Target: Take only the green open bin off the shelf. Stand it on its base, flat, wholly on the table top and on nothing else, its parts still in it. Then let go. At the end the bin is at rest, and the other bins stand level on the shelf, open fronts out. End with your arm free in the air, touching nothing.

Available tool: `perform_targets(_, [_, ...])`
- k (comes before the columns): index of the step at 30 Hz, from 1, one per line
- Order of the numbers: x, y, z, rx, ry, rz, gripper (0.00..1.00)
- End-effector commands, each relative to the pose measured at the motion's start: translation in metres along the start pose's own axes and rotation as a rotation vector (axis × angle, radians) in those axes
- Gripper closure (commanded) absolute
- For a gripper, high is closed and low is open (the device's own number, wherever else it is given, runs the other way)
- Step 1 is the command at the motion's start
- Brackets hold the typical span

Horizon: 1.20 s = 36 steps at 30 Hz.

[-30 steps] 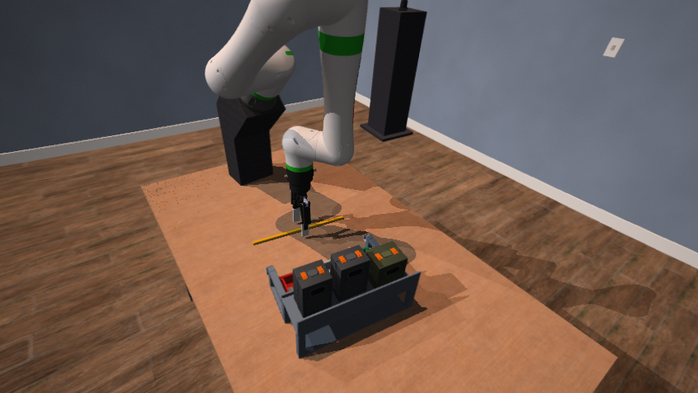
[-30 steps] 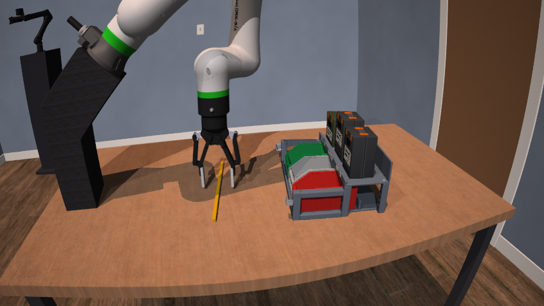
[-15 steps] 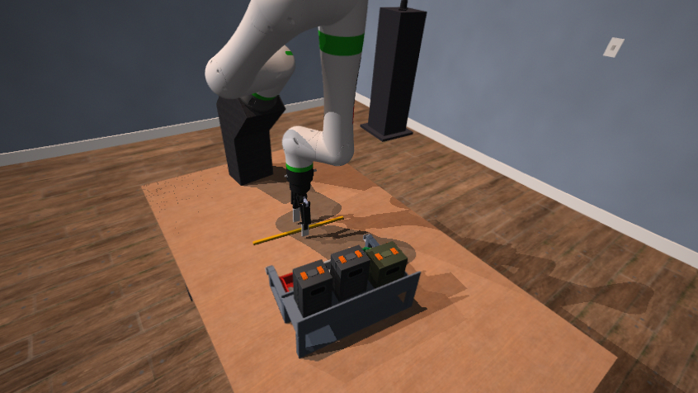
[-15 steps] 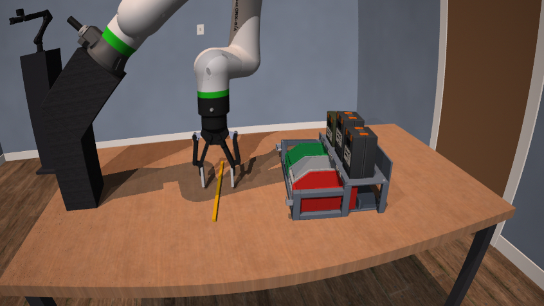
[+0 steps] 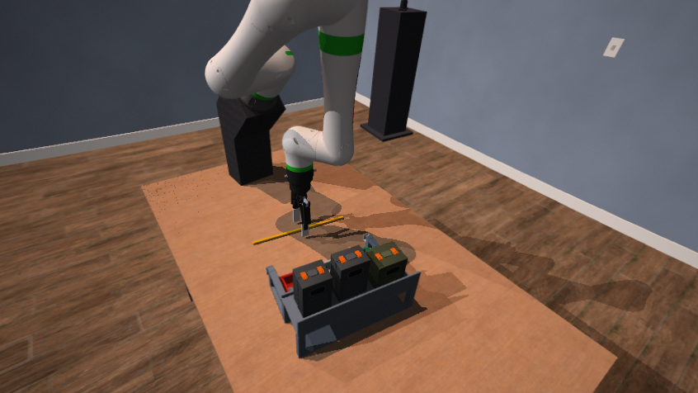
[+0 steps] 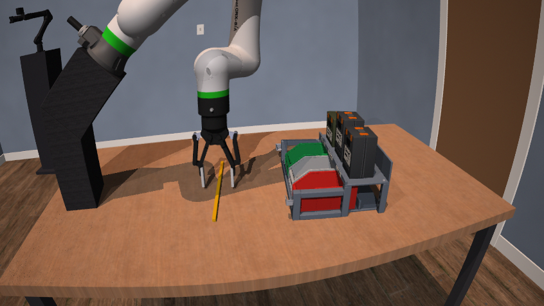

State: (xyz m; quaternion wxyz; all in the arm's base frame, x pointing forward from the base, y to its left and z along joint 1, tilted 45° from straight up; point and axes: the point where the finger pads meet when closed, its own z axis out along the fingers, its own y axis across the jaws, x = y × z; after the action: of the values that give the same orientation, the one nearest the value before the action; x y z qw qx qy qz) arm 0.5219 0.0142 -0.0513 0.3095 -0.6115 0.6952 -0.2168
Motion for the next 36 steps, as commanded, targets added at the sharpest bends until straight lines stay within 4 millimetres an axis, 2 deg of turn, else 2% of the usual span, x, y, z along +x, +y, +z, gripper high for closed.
perform_targets(1, [0.0,0.0,0.0,0.0,0.0,0.0,0.43])
perform_targets(2, [0.0,0.0,0.0,0.0,0.0,0.0,0.43])
perform_targets(7, [0.0,0.0,-0.05,0.0,0.0,0.0,0.43])
perform_targets(19, [0.0,0.0,-0.05,0.0,0.0,0.0,0.43])
perform_targets(24, [0.001,0.001,-0.104,0.0,0.0,0.0,0.43])
perform_targets(36, [0.001,0.001,-0.104,0.0,0.0,0.0,0.43])
